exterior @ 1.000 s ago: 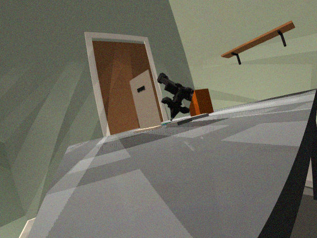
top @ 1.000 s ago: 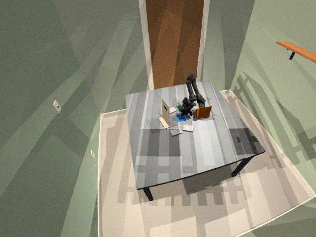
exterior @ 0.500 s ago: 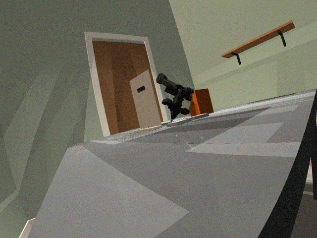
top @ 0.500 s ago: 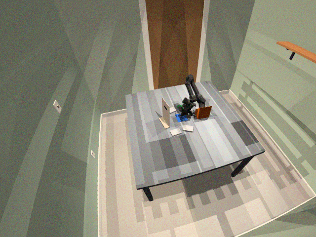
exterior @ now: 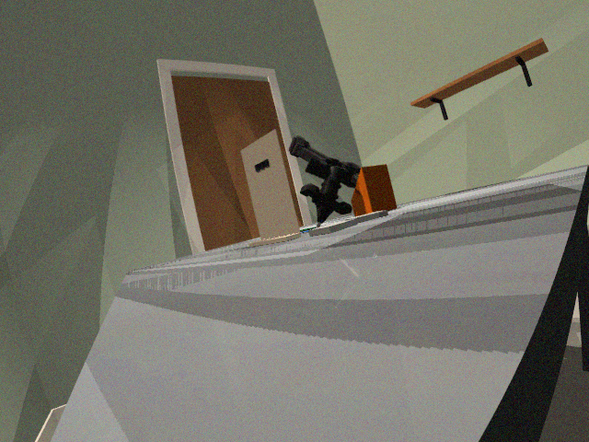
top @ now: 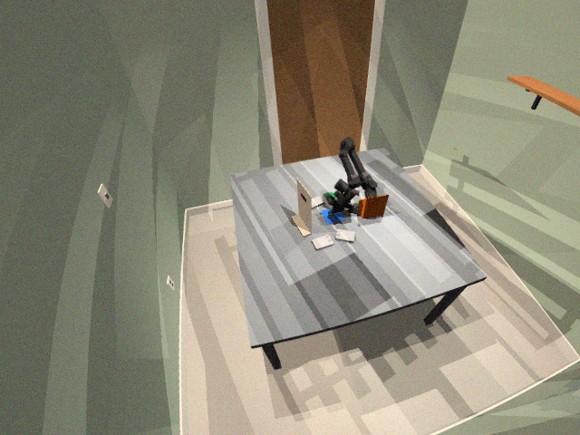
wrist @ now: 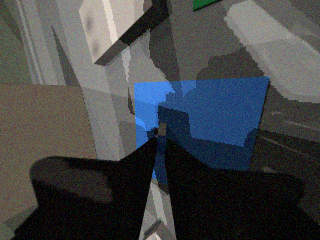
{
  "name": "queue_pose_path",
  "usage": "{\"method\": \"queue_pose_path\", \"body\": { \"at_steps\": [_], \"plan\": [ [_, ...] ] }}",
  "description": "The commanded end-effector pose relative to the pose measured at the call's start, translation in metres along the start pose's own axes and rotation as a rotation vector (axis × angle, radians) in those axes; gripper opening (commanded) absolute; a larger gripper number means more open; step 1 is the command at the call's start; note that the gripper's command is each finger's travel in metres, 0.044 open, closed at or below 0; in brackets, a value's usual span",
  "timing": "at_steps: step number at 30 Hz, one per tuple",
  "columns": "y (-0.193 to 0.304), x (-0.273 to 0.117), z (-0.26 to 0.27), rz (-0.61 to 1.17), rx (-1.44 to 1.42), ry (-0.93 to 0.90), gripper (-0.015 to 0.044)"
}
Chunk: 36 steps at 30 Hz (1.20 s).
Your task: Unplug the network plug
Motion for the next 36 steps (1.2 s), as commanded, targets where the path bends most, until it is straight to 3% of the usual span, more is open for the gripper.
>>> {"method": "queue_pose_path", "body": {
  "at_steps": [1, 3, 9, 36],
  "plan": [
    [0.000, 0.000, 0.000, -0.001, 0.001, 0.000, 0.0000],
    [0.000, 0.000, 0.000, -0.001, 0.001, 0.000, 0.0000],
    [0.000, 0.000, 0.000, -0.001, 0.001, 0.000, 0.0156],
    [0.002, -0.014, 0.001, 0.008, 0.000, 0.006, 0.0156]
  ]
}}
Point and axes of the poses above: the point midway between the two fingers, 35 mm back from their tips, its own x axis out along the fingers, its own z axis across the jaws, y = z × x, the point moved 10 cm from there along -x, back along the fingers, and after that the axes turned 1 degree about x, right-handed, at the moved point
